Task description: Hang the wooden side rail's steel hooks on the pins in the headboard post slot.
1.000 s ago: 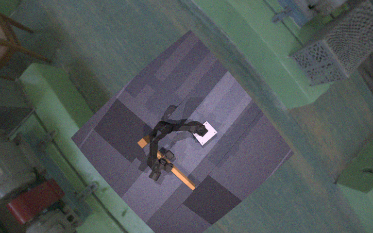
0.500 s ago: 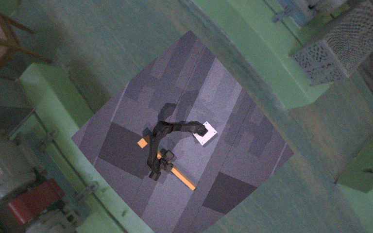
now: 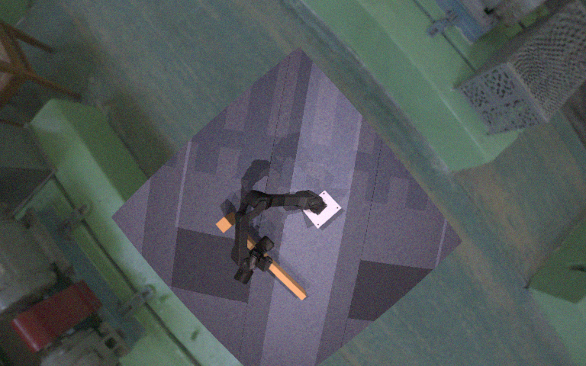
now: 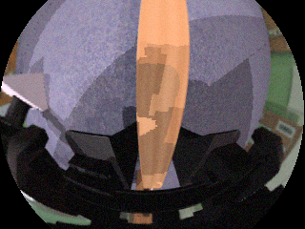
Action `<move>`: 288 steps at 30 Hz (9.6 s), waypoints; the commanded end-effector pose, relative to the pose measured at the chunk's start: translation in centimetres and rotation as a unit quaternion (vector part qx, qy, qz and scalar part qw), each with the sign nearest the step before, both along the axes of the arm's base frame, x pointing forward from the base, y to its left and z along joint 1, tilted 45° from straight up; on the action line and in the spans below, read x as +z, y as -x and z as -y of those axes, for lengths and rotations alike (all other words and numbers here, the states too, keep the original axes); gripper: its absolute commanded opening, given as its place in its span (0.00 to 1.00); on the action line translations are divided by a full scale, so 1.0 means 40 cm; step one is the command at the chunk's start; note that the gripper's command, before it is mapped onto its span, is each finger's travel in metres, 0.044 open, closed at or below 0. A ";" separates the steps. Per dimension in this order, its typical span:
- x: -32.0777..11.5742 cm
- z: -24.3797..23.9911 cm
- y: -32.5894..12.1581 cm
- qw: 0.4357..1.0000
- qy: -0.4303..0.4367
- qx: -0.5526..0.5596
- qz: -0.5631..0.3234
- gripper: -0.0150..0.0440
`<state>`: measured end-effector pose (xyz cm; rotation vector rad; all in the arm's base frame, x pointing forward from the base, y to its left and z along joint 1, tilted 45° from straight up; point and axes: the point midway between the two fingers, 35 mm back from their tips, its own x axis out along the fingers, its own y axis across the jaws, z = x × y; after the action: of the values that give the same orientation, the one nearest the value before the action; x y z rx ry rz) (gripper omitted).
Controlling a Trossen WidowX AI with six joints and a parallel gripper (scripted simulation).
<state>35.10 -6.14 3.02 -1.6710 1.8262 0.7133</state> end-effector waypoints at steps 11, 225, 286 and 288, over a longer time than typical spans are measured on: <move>-0.001 0.000 0.002 1.000 0.002 -0.015 0.014 0.25; 0.060 -0.060 -0.004 0.999 0.002 -0.023 0.024 0.25; 0.066 -0.044 -0.008 0.999 0.003 -0.023 0.024 0.25; 0.067 -0.043 -0.008 0.999 0.003 -0.023 0.024 0.25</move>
<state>35.36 -4.52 5.37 -1.6273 1.8397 0.6482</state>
